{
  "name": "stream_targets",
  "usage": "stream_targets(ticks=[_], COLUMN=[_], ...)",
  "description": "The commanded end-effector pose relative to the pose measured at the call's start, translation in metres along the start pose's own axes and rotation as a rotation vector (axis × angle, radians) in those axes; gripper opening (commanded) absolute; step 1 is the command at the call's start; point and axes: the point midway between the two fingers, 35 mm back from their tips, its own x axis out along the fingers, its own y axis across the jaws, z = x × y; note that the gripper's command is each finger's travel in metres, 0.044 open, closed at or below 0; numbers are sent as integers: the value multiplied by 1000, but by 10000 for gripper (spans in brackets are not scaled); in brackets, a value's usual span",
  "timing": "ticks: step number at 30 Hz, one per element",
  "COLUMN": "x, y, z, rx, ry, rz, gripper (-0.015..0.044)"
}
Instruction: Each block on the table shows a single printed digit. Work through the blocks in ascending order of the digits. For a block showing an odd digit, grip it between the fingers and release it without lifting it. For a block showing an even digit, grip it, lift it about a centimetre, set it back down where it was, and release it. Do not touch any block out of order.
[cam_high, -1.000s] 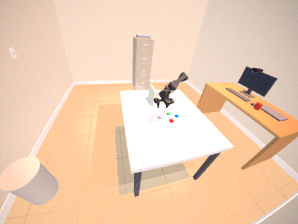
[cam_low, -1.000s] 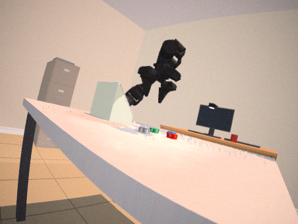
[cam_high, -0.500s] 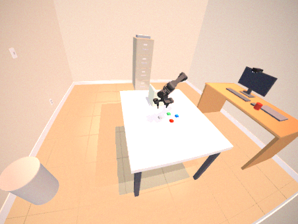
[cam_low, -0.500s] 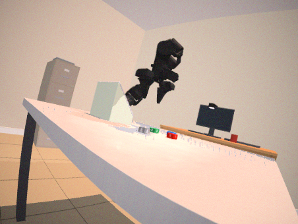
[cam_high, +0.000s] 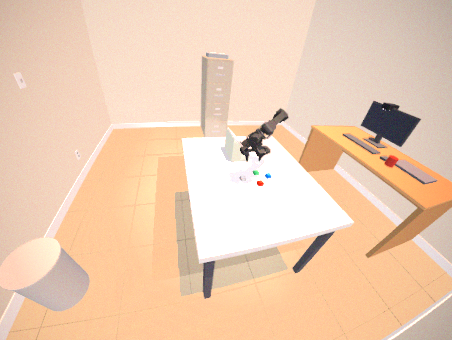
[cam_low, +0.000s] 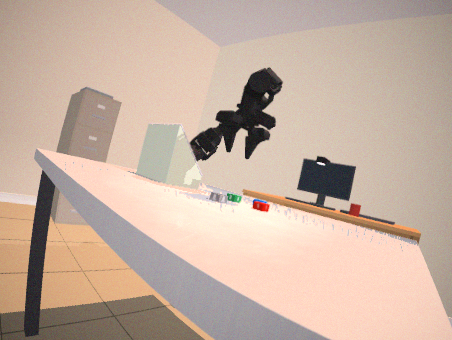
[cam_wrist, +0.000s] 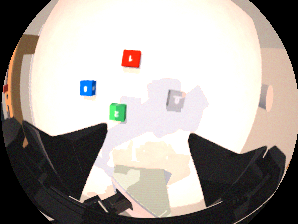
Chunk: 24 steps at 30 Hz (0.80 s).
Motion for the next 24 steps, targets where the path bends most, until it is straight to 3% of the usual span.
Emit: stream_targets(ticks=[1, 24], x=[2, 5], y=[48, 63], z=[-24, -34], rx=[0, 0], ry=[0, 0], rz=[5, 7], gripper=[400, 400])
